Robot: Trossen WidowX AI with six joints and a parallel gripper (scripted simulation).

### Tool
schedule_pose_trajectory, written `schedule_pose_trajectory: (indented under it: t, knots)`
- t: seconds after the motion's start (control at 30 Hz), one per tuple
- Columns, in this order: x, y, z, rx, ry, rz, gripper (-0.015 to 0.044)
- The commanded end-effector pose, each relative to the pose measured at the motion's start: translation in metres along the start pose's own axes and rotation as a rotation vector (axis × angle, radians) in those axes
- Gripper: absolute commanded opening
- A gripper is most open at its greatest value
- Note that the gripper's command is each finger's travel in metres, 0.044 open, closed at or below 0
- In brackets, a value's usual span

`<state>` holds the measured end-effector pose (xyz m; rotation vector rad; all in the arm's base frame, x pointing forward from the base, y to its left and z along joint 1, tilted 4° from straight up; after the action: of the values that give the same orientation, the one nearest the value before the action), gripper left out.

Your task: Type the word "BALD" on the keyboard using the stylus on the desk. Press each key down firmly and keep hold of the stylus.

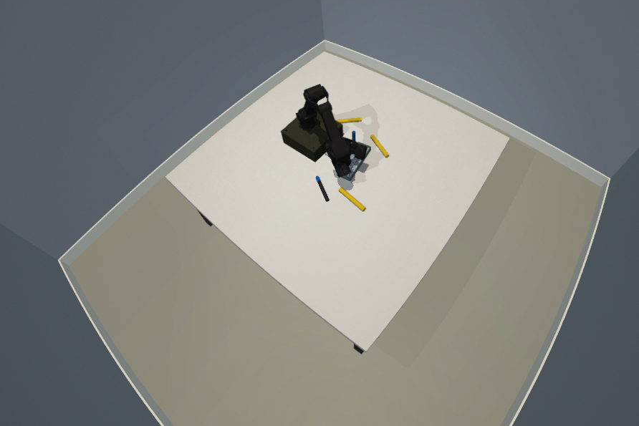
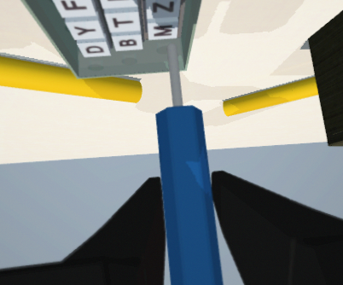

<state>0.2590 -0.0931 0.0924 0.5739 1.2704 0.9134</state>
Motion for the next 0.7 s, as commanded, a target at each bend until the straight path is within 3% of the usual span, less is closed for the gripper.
schedule_pose_trajectory:
  t: [0.0, 0.2, 0.27, 0.67]
  knots:
    - [-0.002, 0.003, 0.001, -0.002, 0.003, 0.0, 0.0081]
    - [-0.001, 0.001, 0.0, 0.0, 0.0, 0.0, 0.0051]
    - [0.001, 0.002, 0.002, 0.0, 0.0, -0.001, 0.0]
    - [0.039, 0.022, 0.042, -0.005, -0.002, 0.004, 0.0]
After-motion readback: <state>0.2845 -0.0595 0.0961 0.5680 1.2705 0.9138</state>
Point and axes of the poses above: the point midway between the two fingers, 35 mm back from their tips, its own x axis out along the fingers, its own z axis across the jaws, y = z × x, the point moved 7 cm from there along -x, back along the fingers, and after that the axes turned 11 degrees about -x, right-handed, at the moved point
